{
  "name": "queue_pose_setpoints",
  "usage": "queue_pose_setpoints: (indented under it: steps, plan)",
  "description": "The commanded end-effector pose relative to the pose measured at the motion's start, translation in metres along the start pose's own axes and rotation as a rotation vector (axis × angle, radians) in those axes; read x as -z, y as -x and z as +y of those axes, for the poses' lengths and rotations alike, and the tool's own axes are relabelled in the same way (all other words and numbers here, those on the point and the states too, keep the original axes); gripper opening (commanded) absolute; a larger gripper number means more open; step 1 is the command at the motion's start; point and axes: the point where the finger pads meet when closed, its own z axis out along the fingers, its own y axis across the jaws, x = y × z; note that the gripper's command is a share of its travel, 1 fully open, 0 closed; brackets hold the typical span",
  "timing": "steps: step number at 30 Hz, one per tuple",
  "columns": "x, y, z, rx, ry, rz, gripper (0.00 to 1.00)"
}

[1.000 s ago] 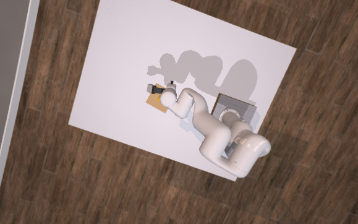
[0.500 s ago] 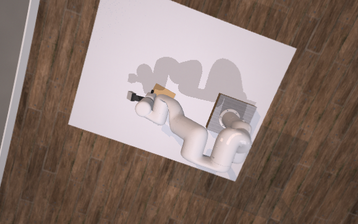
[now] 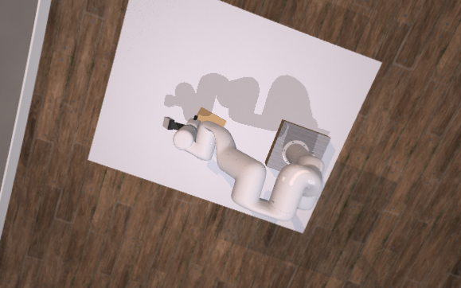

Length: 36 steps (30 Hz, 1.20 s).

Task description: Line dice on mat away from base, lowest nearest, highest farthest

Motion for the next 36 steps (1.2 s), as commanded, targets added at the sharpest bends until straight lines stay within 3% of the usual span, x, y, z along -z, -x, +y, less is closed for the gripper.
queue_pose_setpoints:
  steps: [1,8,22,36]
  plan:
    - [-0.006,-0.001,0.0,0.0,0.0,0.003,0.21]
    - [-0.025,-0.001,0.0,0.0,0.0,0.003,0.21]
    - [-0.085,-0.001,0.0,0.0,0.0,0.003,0.21]
    - [-0.092,-0.001,0.0,0.0,0.0,0.003,0.21]
